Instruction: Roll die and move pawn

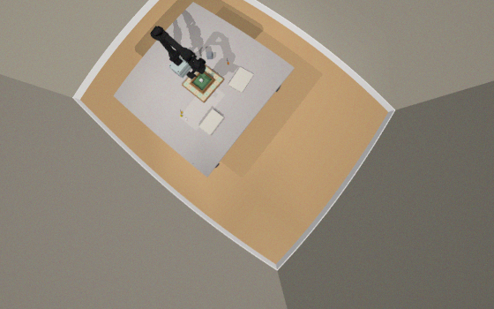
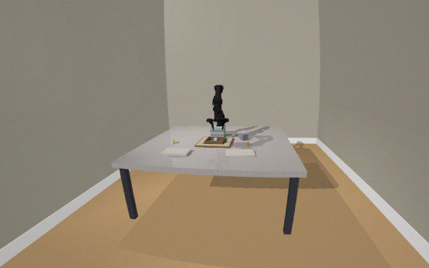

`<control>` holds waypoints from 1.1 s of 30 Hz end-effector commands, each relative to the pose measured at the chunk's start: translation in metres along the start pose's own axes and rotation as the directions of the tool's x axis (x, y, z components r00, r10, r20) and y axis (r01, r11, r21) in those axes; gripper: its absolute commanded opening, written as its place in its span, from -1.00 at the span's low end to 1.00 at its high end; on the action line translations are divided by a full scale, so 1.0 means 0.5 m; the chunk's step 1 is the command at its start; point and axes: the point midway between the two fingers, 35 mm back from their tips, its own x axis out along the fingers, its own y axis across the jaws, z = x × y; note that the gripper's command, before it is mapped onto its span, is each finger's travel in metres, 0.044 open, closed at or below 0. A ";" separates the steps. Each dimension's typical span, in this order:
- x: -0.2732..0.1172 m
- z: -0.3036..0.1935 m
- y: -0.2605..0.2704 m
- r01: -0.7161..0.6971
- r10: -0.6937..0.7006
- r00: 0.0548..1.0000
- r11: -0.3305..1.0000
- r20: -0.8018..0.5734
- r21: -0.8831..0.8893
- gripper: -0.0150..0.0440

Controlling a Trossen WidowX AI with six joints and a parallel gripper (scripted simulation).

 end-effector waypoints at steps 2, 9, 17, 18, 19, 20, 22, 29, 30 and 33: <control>0.034 -0.130 0.085 -0.016 0.007 0.997 0.993 -0.074 -0.117 0.29; 0.044 -0.172 0.101 -0.017 0.003 0.996 0.988 -0.094 -0.154 0.19; 0.046 -0.175 0.100 -0.017 0.003 0.996 0.988 -0.094 -0.154 0.19; 0.054 -0.175 0.101 -0.017 0.003 0.996 0.988 -0.094 -0.154 0.19; 0.064 -0.176 0.101 -0.017 0.003 0.996 0.988 -0.094 -0.154 0.19; 0.072 -0.177 0.100 -0.017 0.003 0.996 0.988 -0.094 -0.154 0.19; 0.074 -0.178 0.100 -0.017 0.003 0.996 0.988 -0.094 -0.154 0.19; 0.086 -0.178 0.101 -0.017 0.003 0.996 0.988 -0.094 -0.154 0.19; 0.089 -0.178 0.101 -0.017 0.003 0.996 0.988 -0.094 -0.154 0.19; 0.099 -0.179 0.101 -0.017 0.003 0.996 0.988 -0.094 -0.154 0.19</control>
